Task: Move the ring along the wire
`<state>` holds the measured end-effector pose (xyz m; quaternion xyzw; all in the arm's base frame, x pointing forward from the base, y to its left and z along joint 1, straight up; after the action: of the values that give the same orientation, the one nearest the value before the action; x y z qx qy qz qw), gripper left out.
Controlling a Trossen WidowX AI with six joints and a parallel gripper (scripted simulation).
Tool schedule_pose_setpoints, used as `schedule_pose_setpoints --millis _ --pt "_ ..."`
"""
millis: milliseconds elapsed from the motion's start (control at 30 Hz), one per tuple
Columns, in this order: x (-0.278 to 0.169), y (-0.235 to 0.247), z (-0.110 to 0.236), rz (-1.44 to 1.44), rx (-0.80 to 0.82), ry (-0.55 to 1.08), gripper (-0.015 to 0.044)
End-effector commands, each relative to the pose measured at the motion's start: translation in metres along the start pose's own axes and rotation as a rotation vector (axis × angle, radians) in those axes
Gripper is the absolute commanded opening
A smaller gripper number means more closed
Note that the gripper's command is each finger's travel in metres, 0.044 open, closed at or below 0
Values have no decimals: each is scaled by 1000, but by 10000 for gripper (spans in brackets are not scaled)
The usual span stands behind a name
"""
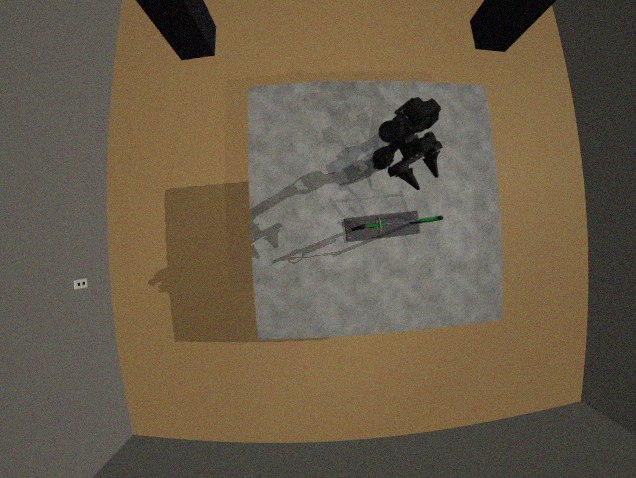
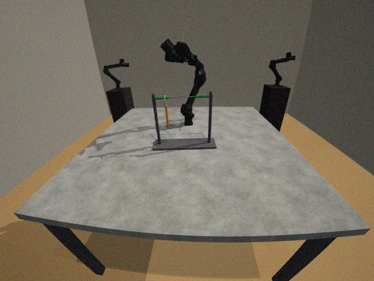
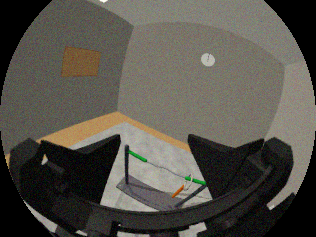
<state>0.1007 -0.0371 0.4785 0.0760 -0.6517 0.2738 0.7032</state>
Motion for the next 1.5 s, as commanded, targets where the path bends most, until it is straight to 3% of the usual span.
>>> schedule_pose_setpoints --millis 0,267,867,1467 --pt "-1 -1 0 -1 -1 0 374" --pt "-47 -43 -8 -27 -47 10 164" --pt "-183 -91 -15 -96 -161 26 160" --pt "-310 -54 -13 -171 -279 27 160"
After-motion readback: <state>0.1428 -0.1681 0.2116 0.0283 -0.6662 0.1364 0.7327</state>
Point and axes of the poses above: the point midway between the two fingers, 35 mm back from their tips, its own z axis back along the fingers, its own y axis across the jaws, x = y × z, the point moved 9 cm from there along z, back along the fingers, and after that the axes turned 3 degrees about z, right-handed, at the moved point
